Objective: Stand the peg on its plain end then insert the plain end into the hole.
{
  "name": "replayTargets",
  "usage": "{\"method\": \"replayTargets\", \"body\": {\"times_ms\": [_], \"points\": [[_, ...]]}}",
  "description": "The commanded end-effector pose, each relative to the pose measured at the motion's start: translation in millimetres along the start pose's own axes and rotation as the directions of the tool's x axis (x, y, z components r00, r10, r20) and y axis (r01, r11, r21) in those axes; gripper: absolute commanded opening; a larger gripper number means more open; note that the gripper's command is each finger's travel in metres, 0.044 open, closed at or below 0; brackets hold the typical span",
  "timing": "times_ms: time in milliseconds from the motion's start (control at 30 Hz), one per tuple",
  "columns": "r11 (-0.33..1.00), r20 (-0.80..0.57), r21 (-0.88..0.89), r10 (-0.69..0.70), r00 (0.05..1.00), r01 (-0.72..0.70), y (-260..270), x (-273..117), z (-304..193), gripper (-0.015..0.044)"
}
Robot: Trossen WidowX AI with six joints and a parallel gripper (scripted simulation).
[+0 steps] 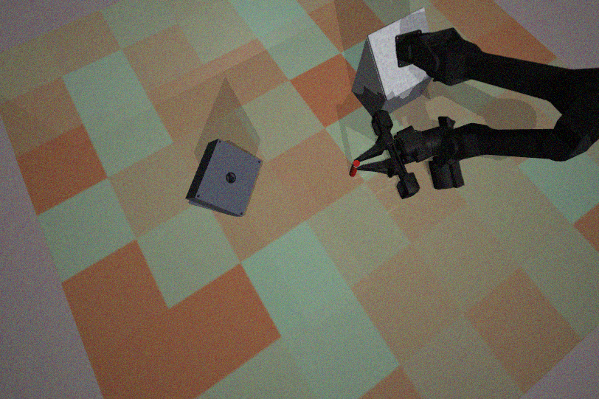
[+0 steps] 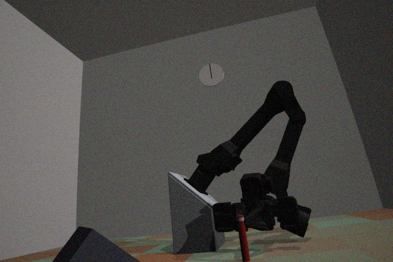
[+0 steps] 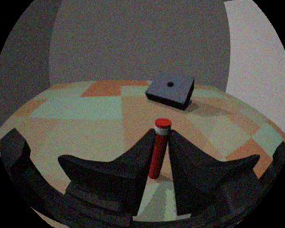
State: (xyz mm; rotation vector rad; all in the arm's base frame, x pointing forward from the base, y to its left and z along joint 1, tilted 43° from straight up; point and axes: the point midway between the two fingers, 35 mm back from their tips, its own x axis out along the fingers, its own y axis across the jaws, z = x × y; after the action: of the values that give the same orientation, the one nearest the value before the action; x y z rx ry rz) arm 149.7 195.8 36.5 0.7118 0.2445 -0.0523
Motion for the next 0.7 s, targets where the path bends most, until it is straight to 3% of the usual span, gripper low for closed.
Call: {"method": "replayTargets", "body": {"times_ms": [0, 33, 667], "points": [[1.0, 0.0, 0.0, 0.0, 1.0, 0.0, 0.1, 0.0, 0.0, 0.0109], [1.0, 0.0, 0.0, 0.0, 1.0, 0.0, 0.1, 0.0, 0.0, 0.013], [1.0, 0.0, 0.0, 0.0, 1.0, 0.0, 0.1, 0.0, 0.0, 0.013]]}}
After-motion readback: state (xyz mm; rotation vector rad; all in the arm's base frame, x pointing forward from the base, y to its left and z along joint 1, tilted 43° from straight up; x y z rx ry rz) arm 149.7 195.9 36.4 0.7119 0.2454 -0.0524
